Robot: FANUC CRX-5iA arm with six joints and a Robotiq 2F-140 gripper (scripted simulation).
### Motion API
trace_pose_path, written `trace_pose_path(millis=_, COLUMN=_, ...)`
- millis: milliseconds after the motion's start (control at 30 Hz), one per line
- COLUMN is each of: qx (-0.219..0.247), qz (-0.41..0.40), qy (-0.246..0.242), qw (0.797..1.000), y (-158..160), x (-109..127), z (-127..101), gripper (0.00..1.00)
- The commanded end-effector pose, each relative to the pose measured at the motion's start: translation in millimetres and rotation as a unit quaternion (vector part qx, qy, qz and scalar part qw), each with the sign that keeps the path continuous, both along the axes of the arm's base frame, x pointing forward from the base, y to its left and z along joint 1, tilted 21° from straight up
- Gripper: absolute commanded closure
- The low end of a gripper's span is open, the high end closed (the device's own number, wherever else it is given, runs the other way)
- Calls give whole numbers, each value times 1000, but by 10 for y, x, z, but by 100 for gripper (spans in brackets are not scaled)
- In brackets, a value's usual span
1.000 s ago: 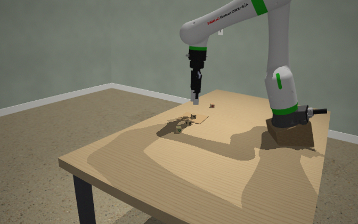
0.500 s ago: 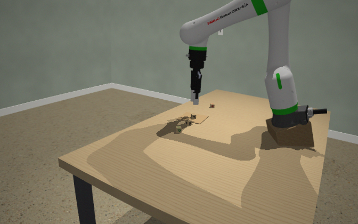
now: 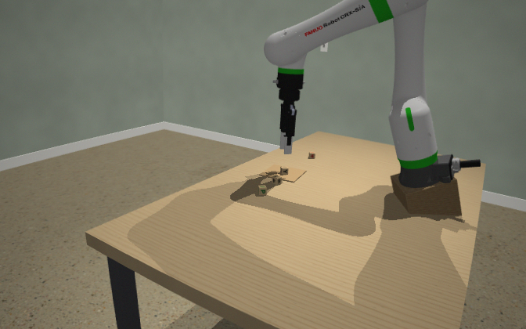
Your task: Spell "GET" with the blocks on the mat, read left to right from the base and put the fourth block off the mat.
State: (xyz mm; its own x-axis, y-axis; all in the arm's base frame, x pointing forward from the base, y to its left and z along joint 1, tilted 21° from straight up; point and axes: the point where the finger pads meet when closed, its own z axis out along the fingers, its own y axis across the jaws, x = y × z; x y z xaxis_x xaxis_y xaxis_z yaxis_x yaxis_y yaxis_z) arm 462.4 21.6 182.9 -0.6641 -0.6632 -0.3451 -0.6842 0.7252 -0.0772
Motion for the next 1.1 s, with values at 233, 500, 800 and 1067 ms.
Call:
trace_pose_path(millis=233, qx=-1, qz=-1, qy=0, qw=1000, y=9, x=15, z=-42, gripper=63)
trace_pose_path(millis=500, qx=-1, qz=-1, qy=0, qw=1000, y=22, x=33, z=-102, gripper=63)
trace_pose_path(millis=800, qx=-1, qz=-1, qy=0, qw=1000, y=49, x=71, z=-228, gripper=63)
trace_pose_path(millis=1067, qx=-1, qz=-1, qy=0, qw=1000, y=68, x=98, z=-318, gripper=63)
